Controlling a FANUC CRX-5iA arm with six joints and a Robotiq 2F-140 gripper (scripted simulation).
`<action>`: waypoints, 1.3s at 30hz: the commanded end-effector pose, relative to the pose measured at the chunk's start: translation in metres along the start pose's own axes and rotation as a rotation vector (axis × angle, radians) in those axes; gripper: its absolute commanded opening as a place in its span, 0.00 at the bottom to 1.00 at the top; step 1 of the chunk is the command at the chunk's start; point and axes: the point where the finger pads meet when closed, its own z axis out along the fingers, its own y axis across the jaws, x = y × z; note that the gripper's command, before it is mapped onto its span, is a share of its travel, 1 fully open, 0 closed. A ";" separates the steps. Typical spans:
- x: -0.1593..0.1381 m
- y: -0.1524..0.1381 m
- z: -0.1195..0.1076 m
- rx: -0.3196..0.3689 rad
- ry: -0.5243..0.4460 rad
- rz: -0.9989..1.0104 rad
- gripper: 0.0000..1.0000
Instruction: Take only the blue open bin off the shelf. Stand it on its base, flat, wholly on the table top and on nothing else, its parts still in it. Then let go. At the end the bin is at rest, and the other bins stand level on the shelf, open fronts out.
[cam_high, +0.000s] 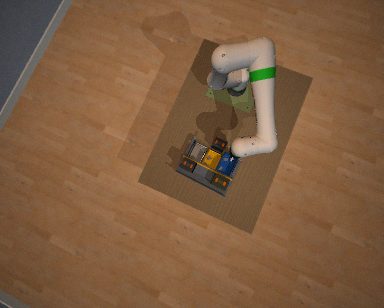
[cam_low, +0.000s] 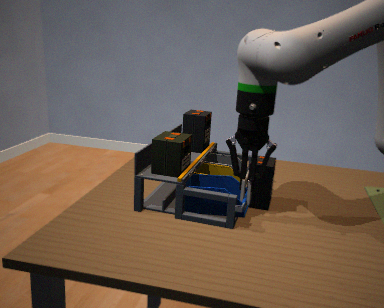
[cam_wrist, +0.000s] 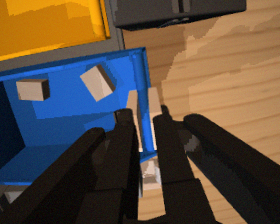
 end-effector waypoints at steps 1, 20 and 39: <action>0.000 0.012 0.000 0.000 0.000 0.000 0.00; 0.000 0.054 0.000 0.000 0.000 0.000 0.00; 0.000 0.090 0.000 0.000 0.000 0.000 0.00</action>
